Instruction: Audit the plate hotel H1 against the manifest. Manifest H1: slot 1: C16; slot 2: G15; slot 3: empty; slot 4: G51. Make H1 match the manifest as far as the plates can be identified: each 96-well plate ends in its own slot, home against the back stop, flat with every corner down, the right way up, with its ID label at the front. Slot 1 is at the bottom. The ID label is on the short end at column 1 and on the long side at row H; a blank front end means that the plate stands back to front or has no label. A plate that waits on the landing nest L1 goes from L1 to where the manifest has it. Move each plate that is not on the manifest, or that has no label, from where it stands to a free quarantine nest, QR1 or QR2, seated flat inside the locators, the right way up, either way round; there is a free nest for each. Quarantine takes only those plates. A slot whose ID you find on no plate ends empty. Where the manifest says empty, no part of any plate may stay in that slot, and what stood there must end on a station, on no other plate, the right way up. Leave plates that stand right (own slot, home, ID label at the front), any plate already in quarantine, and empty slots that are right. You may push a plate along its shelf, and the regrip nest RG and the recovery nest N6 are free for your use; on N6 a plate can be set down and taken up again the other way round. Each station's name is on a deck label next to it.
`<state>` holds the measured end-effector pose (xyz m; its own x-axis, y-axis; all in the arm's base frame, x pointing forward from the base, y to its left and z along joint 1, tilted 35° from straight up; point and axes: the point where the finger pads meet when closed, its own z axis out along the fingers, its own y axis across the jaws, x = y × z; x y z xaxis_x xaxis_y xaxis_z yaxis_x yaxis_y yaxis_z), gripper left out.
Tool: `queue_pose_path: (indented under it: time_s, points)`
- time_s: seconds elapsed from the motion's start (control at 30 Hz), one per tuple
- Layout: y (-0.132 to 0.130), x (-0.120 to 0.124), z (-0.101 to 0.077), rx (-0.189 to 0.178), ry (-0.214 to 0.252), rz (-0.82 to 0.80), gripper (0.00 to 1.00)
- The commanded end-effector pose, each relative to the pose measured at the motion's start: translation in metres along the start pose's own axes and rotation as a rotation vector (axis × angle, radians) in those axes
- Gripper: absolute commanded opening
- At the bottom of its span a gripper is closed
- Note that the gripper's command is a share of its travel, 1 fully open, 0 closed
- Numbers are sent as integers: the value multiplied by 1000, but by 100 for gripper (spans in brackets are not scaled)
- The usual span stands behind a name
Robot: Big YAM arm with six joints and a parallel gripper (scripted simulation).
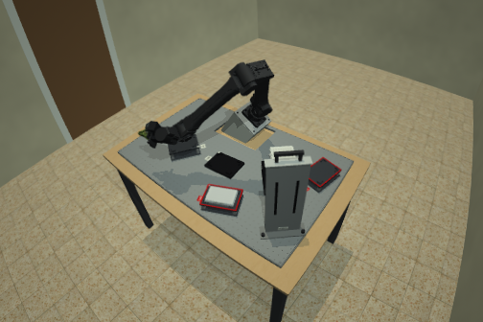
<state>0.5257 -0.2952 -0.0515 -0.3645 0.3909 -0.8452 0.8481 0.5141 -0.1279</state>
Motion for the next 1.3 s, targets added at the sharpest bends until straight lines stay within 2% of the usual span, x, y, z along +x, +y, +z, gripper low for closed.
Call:
queue_pose_path:
  time_s: [0.0, 0.07, 0.1, 0.13, 0.17, 0.2, 0.23, 0.3, 0.33, 0.63, 0.67, 0.7, 0.73, 0.77, 0.8, 0.87, 0.97, 1.1, 1.17, 1.2, 1.27]
  points:
    - [-21, -11, 0, 11, 41, -52, 0]
    - [-21, -11, 0, -9, 74, -88, 0]
    - [-15, -27, 4, -25, 66, -91, 0]
    - [-12, -14, 13, -25, 92, -112, 0]
    - [-12, -13, 13, -25, 94, -113, 0]
    - [-17, -3, 10, -21, 109, -123, 0]
    - [-23, 10, 3, -28, 144, -152, 0]
    - [-23, 10, 3, -28, 144, -152, 0]
    - [-20, -7, -7, -51, 132, -153, 0]
    - [-28, 6, -27, -156, 288, -297, 0]
    - [-24, 4, -22, -162, 293, -303, 0]
    - [-25, 17, -19, -158, 312, -313, 0]
    - [-25, 17, -19, -158, 312, -313, 0]
    - [-27, 21, -23, -171, 335, -330, 0]
    - [-28, 8, -31, -189, 329, -333, 0]
    - [-28, 8, -31, -189, 329, -333, 0]
    - [-29, 6, -40, -234, 371, -371, 0]
    - [-24, -9, -46, -298, 407, -412, 0]
    - [-25, -6, -52, -328, 441, -438, 0]
    - [-33, 12, -59, -325, 471, -448, 0]
    - [-28, 0, -60, -361, 480, -463, 0]
